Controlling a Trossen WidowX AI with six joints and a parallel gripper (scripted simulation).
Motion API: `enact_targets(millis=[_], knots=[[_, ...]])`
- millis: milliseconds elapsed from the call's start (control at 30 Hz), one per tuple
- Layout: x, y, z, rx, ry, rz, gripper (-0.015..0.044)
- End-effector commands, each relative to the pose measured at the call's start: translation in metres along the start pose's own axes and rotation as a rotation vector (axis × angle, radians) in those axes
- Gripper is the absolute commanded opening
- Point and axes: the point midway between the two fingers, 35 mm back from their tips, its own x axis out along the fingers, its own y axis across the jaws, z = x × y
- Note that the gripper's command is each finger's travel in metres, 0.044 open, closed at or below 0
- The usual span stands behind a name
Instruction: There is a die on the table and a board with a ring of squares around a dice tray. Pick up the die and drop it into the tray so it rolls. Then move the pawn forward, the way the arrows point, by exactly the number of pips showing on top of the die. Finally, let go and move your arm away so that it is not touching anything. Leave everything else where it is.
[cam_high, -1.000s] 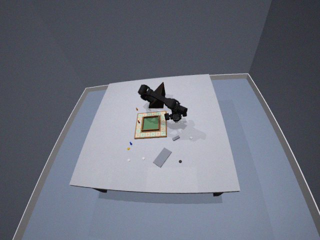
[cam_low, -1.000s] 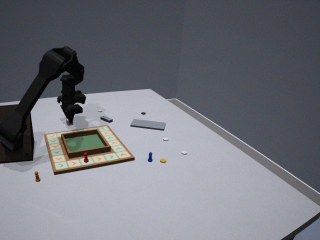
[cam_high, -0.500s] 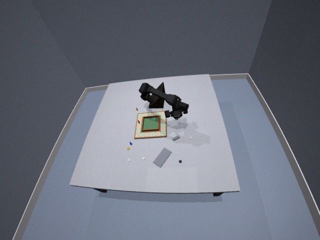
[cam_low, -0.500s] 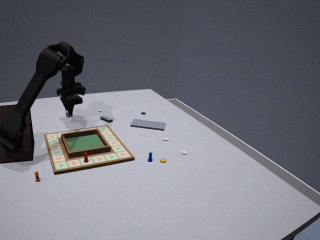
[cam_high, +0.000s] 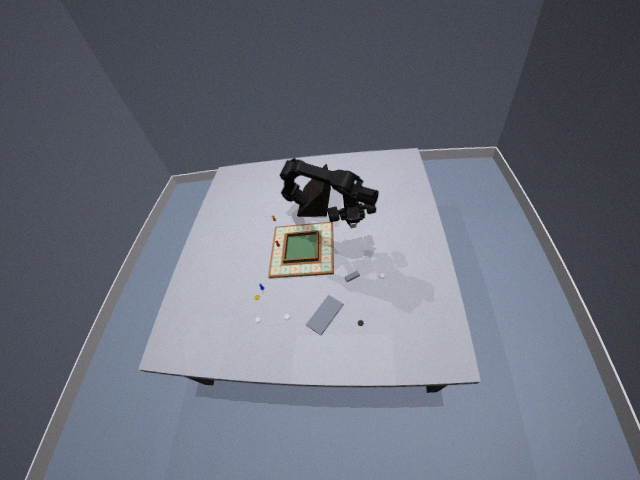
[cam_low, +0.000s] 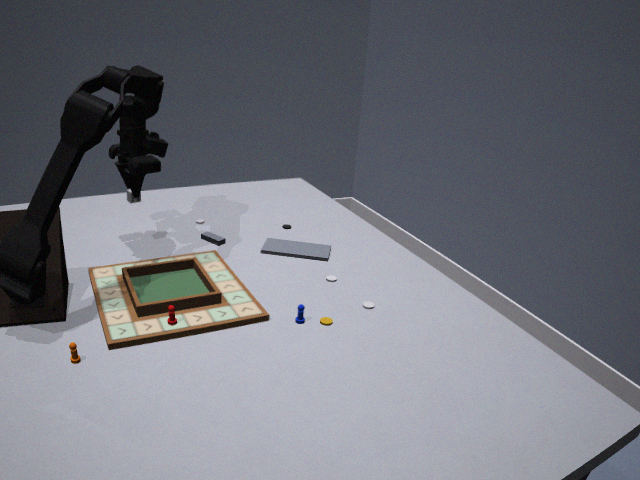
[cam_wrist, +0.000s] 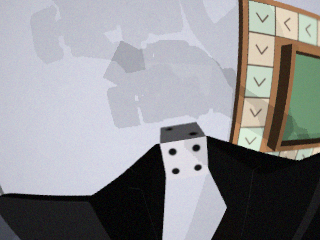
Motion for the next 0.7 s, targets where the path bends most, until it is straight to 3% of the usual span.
enact_targets(millis=[0, 667], knots=[[-0.008, -0.001, -0.001, 0.010, 0.006, 0.005, 0.0000], [-0.005, -0.090, 0.014, -0.485, -0.003, 0.015, 0.0000]])
